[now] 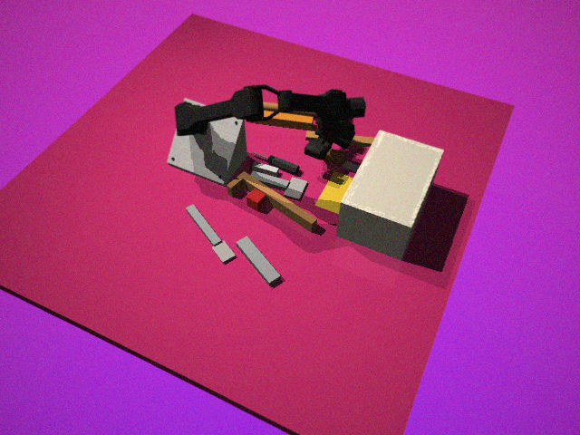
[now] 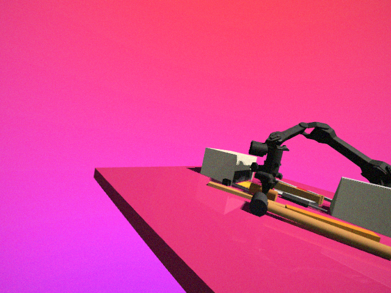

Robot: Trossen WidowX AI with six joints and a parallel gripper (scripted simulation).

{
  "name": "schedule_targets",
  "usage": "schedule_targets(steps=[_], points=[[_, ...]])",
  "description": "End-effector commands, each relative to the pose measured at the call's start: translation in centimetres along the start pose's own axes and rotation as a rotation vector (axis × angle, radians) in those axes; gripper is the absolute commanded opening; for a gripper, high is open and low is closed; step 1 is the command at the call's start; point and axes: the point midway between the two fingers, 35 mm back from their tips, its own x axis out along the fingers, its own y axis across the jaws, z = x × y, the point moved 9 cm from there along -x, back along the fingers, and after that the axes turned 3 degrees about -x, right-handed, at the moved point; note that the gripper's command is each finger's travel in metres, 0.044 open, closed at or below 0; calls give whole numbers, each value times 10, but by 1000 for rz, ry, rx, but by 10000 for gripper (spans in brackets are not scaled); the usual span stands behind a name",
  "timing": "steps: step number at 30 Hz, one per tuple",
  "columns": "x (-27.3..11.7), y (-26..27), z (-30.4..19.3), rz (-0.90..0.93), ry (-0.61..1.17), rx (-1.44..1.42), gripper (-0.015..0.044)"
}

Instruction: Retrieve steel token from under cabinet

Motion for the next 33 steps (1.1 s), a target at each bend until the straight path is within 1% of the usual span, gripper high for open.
schedule_targets(steps=[1, 12, 33], points=[[0, 1, 5, 2, -2, -2, 0], [0, 0, 14, 2, -3, -2, 0], [3, -21, 14, 0, -2, -2, 0]])
